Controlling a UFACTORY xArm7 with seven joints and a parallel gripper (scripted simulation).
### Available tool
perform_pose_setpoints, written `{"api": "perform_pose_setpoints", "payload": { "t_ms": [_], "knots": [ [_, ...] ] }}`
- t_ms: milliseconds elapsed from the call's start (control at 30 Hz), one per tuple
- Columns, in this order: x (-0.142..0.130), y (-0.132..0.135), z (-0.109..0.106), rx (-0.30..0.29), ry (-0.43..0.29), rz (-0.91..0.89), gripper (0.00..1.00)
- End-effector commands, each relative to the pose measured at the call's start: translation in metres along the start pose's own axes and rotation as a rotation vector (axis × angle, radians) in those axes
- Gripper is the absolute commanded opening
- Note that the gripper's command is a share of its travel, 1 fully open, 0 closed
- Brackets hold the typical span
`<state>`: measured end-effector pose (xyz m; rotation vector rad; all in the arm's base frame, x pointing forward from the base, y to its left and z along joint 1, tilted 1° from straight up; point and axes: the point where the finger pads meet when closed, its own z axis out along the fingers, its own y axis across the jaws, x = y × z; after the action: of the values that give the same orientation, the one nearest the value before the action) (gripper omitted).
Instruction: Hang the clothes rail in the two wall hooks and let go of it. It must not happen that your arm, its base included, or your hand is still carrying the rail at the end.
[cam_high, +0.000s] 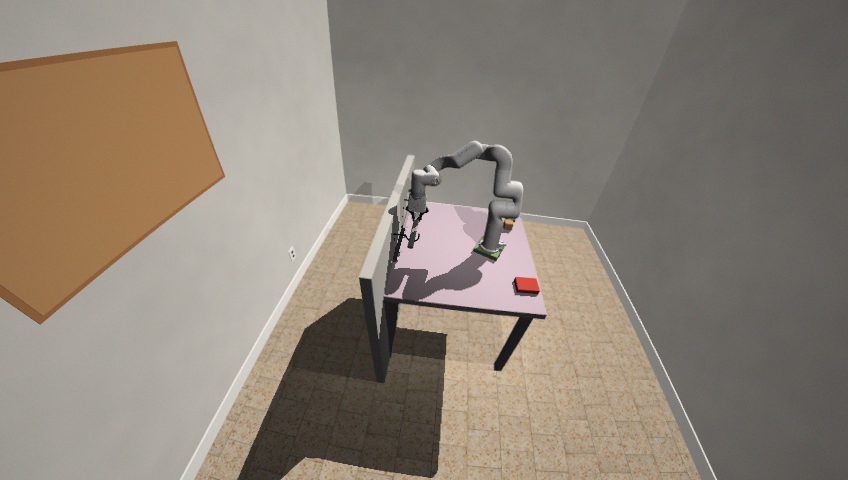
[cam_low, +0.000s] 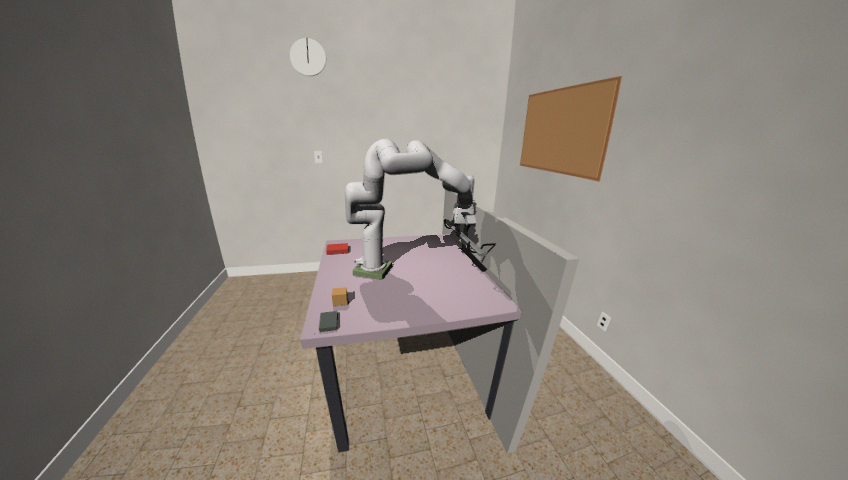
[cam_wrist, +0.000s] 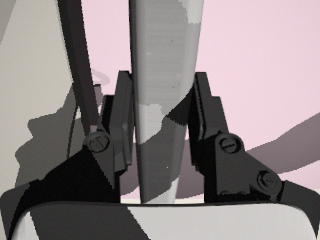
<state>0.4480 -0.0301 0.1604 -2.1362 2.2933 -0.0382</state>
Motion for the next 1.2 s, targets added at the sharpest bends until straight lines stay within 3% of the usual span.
{"api": "perform_pose_setpoints", "payload": {
  "t_ms": [0, 367, 400, 1167],
  "knots": [
    [-0.0003, -0.0013, -0.0014, 0.004, 0.0, 0.0, 0.0],
    [-0.0003, -0.0013, -0.0014, 0.004, 0.0, 0.0, 0.0],
    [-0.0003, -0.0012, -0.0006, 0.004, 0.0, 0.0, 0.81],
    [-0.0003, -0.0013, 0.0049, 0.004, 0.0, 0.0, 0.81]
  ]
}}
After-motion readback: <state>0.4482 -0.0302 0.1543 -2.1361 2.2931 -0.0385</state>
